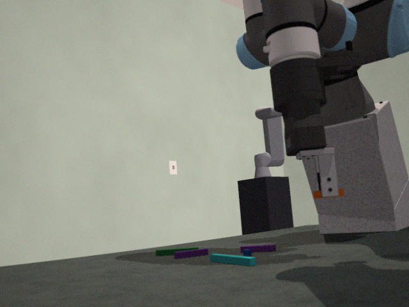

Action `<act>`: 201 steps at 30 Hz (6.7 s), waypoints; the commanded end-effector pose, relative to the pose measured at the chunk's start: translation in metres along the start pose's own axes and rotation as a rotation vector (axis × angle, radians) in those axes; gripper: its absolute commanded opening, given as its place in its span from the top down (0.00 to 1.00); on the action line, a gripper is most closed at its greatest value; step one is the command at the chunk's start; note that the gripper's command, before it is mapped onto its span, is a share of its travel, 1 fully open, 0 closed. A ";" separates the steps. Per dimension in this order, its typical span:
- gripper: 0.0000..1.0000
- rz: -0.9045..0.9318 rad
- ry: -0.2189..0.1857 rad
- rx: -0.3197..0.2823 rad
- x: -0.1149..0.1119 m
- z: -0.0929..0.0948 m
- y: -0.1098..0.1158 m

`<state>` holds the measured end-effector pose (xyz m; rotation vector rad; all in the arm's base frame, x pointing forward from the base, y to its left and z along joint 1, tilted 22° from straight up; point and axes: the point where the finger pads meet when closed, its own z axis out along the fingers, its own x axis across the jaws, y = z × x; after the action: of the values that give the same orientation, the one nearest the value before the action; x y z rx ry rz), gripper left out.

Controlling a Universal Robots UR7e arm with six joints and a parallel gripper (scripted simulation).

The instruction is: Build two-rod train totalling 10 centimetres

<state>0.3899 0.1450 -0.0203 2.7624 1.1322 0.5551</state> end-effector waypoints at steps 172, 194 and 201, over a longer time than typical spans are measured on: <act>0.64 0.000 0.000 0.000 -0.001 0.081 0.001; 0.46 0.000 0.000 0.000 -0.001 0.080 0.001; 0.46 0.000 0.000 0.000 -0.001 0.077 0.001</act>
<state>0.4190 0.1473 -0.0941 2.7631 1.1325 0.5536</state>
